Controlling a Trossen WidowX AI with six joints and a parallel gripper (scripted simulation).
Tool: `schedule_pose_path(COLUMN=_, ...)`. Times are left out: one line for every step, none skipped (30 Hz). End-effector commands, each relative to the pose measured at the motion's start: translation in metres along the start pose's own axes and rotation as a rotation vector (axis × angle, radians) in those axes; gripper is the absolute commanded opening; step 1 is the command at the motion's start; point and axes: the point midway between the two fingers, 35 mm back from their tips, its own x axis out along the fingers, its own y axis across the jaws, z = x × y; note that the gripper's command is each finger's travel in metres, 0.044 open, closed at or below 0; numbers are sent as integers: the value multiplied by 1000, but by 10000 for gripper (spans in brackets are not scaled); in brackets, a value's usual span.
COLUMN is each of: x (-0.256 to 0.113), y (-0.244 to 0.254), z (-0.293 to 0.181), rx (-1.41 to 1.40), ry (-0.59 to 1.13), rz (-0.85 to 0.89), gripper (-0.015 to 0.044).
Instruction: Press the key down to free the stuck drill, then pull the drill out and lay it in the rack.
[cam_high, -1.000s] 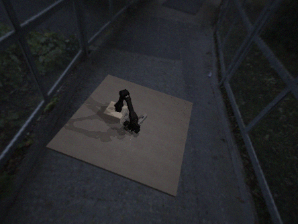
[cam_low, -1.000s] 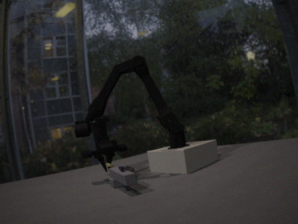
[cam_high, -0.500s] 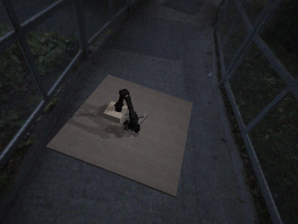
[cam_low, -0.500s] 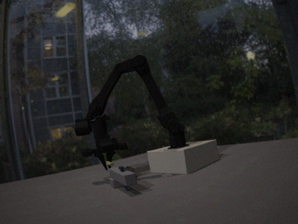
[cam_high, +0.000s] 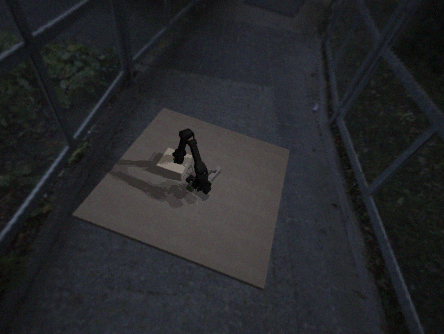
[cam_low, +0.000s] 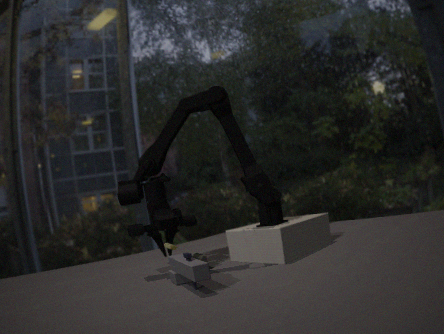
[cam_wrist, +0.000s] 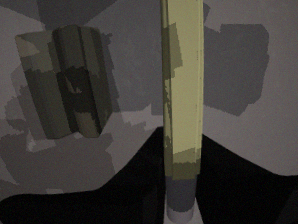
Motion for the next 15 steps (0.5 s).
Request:
schedule_pose_path(x=-3, y=-1, z=-1, rx=4, ry=4, rz=-4, gripper=0)
schedule_pose_path(x=-3, y=-1, z=-1, rx=4, ry=4, rz=-4, gripper=0)
schedule_pose_path(x=-4, y=-1, z=-1, rx=4, ry=4, rz=-4, gripper=0)
schedule_pose_path(x=-4, y=-1, z=-1, rx=4, ry=4, rz=-4, gripper=0)
schedule_pose_path(x=-4, y=-1, z=-1, rx=4, ry=4, rz=-4, gripper=0)
schedule_pose_path(x=-5, y=-1, z=-1, rx=4, ry=4, rz=-4, gripper=0)
schedule_pose_path(x=-5, y=-1, z=-1, rx=4, ry=4, rz=-4, gripper=0)
schedule_pose_path(x=-5, y=-1, z=-1, rx=4, ry=4, rz=-4, gripper=0)
schedule_pose_path(x=-6, y=-1, z=-1, rx=4, ry=4, rz=-4, gripper=0)
schedule_pose_path(x=-6, y=-1, z=-1, rx=4, ry=4, rz=-4, gripper=0)
schedule_pose_path(x=-6, y=-1, z=-1, rx=4, ry=4, rz=-4, gripper=0)
schedule_pose_path(x=-7, y=-1, z=-1, rx=4, ry=4, rz=-4, gripper=0)
schedule_pose_path(x=-7, y=-1, z=-1, rx=4, ry=4, rz=-4, gripper=0)
schedule_pose_path(x=-7, y=-1, z=-1, rx=4, ry=4, rz=-4, gripper=0)
schedule_pose_path(x=-8, y=-1, z=-1, rx=4, ry=4, rz=-4, gripper=0)
